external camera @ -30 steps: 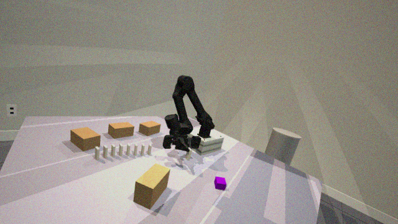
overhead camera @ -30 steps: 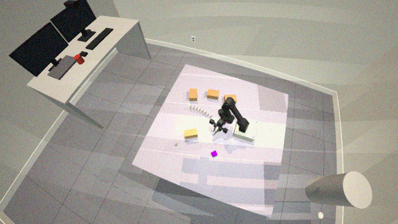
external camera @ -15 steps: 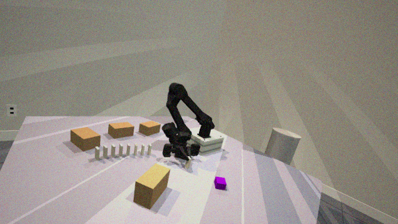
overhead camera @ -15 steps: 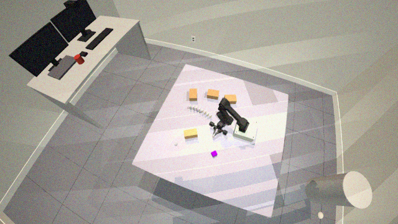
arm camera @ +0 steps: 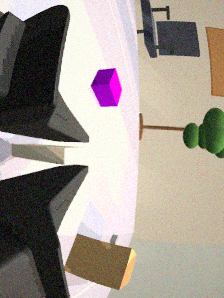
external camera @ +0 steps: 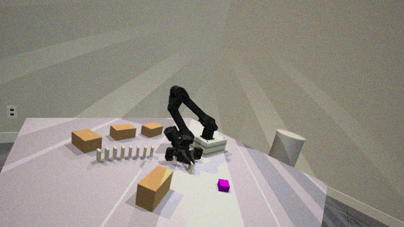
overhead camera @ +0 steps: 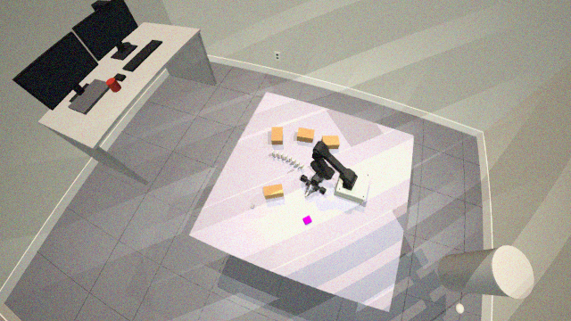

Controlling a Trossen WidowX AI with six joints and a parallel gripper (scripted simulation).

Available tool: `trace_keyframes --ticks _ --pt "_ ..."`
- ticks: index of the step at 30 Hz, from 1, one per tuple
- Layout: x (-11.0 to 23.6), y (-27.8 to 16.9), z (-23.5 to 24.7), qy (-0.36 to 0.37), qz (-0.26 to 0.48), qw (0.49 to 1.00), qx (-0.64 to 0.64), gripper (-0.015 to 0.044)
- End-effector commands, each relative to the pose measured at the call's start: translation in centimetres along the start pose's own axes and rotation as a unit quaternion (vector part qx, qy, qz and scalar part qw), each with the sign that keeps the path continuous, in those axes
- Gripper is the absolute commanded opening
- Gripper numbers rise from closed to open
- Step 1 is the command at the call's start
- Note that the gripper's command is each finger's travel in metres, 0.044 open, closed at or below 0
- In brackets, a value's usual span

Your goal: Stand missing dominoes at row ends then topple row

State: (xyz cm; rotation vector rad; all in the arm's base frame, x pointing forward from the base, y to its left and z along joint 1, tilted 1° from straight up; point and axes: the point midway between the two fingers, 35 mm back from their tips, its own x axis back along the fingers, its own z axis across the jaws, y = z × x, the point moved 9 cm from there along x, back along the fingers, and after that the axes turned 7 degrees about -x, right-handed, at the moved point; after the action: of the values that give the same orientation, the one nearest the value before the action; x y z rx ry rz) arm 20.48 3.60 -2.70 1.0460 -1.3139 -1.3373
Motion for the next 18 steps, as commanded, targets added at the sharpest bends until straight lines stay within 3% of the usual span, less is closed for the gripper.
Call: trace_keyframes --ticks 1,12,18 --pt "0.0 0.0 -0.1 -0.001 0.001 1.0 0.004 0.0158" --pt "0.0 0.1 -0.1 -0.001 0.001 1.0 0.004 0.044" --pt "0.1 3.9 0.1 0.0 0.0 1.0 0.002 0.044"
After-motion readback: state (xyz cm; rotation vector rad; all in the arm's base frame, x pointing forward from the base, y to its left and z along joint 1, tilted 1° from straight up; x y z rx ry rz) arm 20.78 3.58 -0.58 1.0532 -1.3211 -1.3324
